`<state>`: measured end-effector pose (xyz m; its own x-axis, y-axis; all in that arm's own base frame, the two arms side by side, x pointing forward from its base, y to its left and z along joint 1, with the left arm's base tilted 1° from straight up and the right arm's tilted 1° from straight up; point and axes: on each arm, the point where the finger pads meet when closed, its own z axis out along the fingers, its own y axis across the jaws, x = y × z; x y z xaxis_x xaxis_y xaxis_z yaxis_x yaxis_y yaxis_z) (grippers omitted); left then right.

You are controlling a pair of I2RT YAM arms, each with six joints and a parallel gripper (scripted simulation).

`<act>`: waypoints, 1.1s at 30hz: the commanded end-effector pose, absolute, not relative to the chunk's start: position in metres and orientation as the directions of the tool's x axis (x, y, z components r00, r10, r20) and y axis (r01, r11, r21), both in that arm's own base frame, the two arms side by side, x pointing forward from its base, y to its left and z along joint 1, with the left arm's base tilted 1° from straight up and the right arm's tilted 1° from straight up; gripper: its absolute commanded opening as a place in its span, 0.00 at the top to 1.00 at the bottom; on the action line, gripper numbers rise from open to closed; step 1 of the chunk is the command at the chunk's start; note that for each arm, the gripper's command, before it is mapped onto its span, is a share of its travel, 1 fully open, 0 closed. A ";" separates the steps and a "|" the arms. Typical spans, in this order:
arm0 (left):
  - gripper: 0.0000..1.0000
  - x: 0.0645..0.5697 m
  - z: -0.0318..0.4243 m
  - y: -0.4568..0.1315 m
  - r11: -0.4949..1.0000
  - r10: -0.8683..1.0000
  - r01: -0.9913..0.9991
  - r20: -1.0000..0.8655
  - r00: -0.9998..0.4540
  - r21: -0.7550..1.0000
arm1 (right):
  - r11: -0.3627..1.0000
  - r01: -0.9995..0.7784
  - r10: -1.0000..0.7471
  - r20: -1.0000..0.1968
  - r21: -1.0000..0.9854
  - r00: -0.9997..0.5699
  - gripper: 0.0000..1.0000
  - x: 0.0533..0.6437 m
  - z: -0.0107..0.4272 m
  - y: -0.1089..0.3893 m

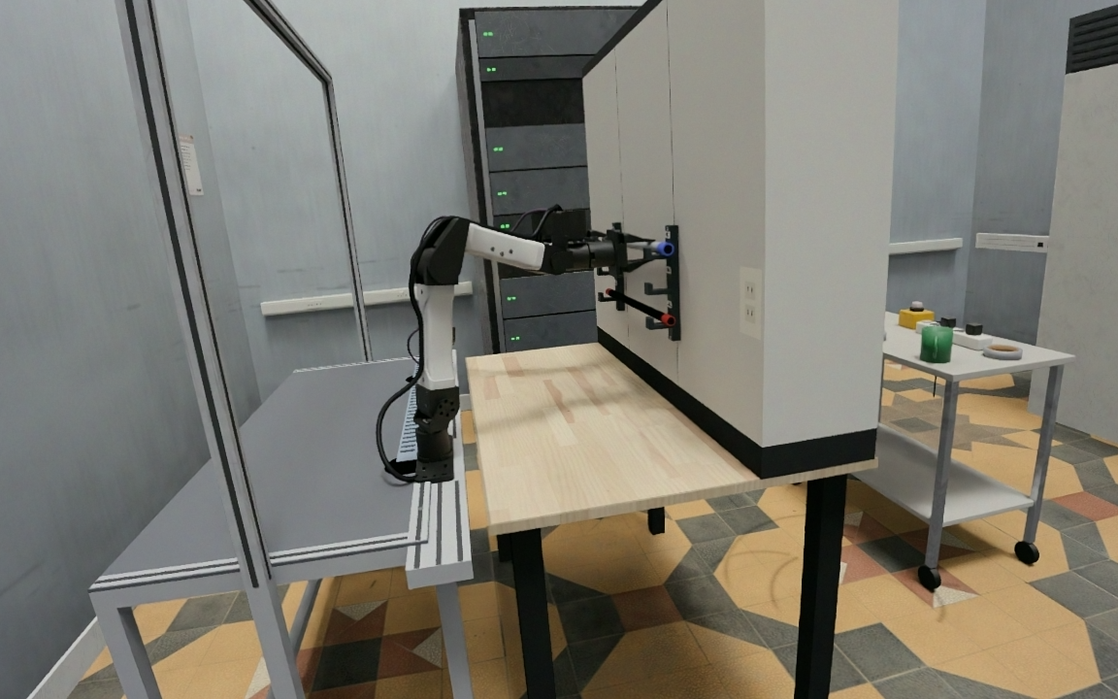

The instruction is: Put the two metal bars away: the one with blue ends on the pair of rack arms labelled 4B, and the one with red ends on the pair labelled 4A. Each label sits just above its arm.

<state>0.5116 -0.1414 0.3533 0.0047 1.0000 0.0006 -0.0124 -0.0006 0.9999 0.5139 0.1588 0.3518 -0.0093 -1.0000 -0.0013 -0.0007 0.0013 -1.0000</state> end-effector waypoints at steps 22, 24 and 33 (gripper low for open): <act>0.91 0.515 0.342 -0.143 -0.011 1.000 0.006 0.011 0.011 1.000 | -0.006 -0.006 -1.000 0.006 -1.000 0.002 0.91 0.519 0.343 0.162; 0.94 0.515 0.342 -0.143 -0.011 1.000 0.006 0.011 0.011 1.000 | -0.006 -0.006 -1.000 0.006 -1.000 0.002 0.94 0.519 0.343 0.162; 1.00 0.514 0.342 -0.143 -0.011 1.000 0.006 0.011 0.011 1.000 | -0.006 -0.006 -1.000 0.006 -1.000 0.002 1.00 0.518 0.343 0.162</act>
